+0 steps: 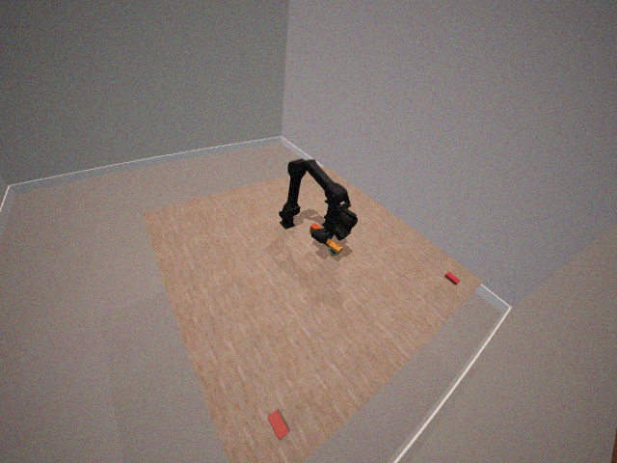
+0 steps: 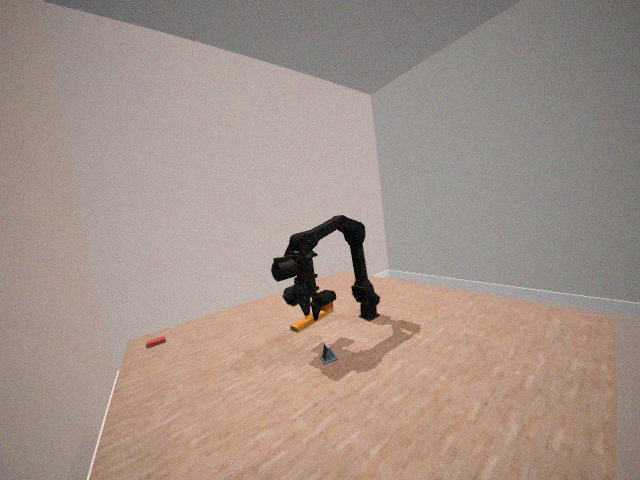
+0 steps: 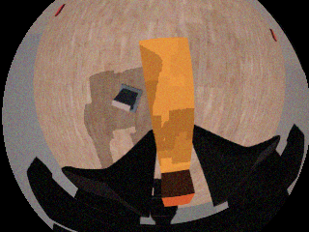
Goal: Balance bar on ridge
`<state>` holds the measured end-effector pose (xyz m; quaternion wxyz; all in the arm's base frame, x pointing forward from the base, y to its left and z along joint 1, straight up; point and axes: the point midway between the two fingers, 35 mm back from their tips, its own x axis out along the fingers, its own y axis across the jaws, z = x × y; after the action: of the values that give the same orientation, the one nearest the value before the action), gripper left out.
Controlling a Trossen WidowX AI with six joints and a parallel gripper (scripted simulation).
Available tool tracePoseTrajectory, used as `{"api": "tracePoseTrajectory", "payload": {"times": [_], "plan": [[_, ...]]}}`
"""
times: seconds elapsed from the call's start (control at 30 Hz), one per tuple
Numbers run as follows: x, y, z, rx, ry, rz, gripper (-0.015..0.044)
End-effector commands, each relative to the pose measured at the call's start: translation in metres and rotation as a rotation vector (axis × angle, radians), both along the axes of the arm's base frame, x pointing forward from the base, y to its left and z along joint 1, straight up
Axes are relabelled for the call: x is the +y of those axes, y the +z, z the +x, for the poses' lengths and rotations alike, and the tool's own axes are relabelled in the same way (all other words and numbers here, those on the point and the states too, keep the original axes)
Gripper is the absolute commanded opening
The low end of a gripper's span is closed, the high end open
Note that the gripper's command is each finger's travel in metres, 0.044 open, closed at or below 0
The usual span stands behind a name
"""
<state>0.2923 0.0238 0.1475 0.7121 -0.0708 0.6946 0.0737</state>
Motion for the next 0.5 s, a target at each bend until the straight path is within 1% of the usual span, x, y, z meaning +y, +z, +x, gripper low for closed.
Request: {"api": "tracePoseTrajectory", "payload": {"times": [0.0, 0.47], "plan": [[0.014, 0.000, 0.007, 0.001, -0.099, -0.001, 0.0000], [0.061, -0.002, 0.028, 0.002, -0.447, 0.011, 0.0000]]}}
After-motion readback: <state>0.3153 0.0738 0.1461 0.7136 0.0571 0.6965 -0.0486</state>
